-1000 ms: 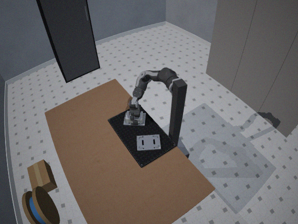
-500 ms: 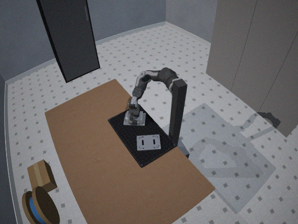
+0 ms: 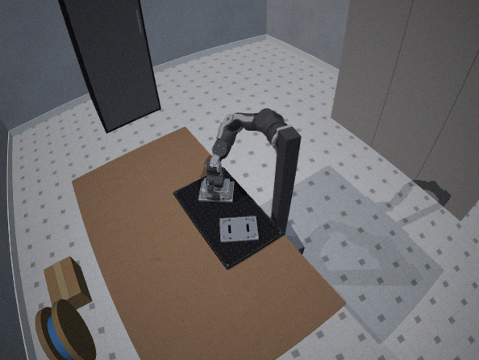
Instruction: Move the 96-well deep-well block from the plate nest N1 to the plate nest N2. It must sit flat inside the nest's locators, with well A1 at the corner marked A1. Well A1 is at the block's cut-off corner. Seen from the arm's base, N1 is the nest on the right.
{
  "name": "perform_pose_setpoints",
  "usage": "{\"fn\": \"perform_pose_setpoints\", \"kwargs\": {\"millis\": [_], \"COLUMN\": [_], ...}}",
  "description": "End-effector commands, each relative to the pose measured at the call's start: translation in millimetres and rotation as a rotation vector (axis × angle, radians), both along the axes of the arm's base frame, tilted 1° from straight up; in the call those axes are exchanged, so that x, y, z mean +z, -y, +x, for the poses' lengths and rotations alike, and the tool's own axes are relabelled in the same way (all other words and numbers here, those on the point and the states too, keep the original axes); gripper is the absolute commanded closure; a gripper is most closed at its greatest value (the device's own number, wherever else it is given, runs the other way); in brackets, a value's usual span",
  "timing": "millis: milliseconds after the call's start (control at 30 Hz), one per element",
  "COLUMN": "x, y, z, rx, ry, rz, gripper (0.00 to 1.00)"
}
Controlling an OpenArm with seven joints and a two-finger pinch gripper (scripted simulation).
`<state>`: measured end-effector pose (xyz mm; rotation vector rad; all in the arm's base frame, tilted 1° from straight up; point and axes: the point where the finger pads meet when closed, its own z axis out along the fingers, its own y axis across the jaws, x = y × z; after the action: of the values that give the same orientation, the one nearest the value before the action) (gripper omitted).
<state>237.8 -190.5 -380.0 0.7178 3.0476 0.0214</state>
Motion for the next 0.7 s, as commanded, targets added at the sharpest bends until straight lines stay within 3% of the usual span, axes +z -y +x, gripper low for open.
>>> {"fn": "perform_pose_setpoints", "kwargs": {"millis": [0,667], "x": [-0.6,2.0], "y": [0.8,0.0], "z": [-2.5,-0.1], "rx": [0.0,0.0], "ry": [-0.004,0.0], "rz": [-0.003,-0.002], "gripper": [0.23,0.23]}}
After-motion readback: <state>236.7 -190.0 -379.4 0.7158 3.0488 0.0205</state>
